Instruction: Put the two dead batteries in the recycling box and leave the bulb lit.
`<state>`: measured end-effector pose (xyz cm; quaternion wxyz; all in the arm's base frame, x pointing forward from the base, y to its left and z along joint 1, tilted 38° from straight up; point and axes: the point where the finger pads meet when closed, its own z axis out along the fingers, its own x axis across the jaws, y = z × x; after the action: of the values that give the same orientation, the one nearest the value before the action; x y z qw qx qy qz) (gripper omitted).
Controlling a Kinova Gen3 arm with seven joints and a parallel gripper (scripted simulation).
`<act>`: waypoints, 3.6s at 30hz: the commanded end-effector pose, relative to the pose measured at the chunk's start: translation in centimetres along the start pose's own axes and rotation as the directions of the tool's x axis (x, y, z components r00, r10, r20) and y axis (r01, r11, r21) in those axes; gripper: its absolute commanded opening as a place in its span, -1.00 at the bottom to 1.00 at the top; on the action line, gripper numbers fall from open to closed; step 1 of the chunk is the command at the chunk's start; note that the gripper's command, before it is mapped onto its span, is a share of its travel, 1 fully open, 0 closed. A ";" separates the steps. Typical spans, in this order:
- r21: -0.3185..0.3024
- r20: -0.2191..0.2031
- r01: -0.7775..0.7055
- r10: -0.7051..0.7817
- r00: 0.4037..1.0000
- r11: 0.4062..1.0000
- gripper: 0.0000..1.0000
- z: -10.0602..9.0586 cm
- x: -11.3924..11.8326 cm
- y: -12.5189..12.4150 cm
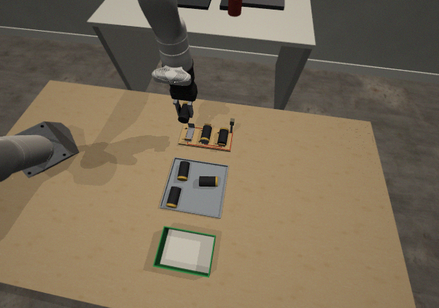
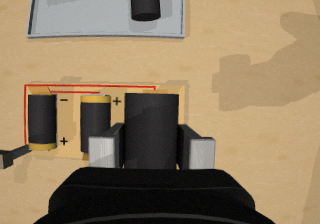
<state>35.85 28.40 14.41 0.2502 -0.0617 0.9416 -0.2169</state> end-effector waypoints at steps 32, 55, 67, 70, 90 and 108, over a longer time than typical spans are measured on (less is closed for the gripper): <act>-0.003 -0.002 -0.006 0.006 1.000 1.000 0.15 0.0 -9.2 -18.4; -0.003 -0.002 -0.006 0.006 1.000 1.000 0.15 0.0 -12.1 -24.2; -0.003 -0.002 -0.007 0.007 1.000 1.000 0.15 0.0 -12.1 -24.2; -0.003 -0.002 -0.007 0.007 1.000 1.000 0.15 0.0 -12.1 -24.2; -0.003 -0.002 -0.007 0.007 1.000 1.000 0.15 8.2 -12.1 -24.2; -0.003 -0.002 -0.007 0.007 1.000 1.000 0.15 8.6 -12.1 -24.2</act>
<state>50.77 6.14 23.66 0.2495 -0.0585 0.9424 -0.2149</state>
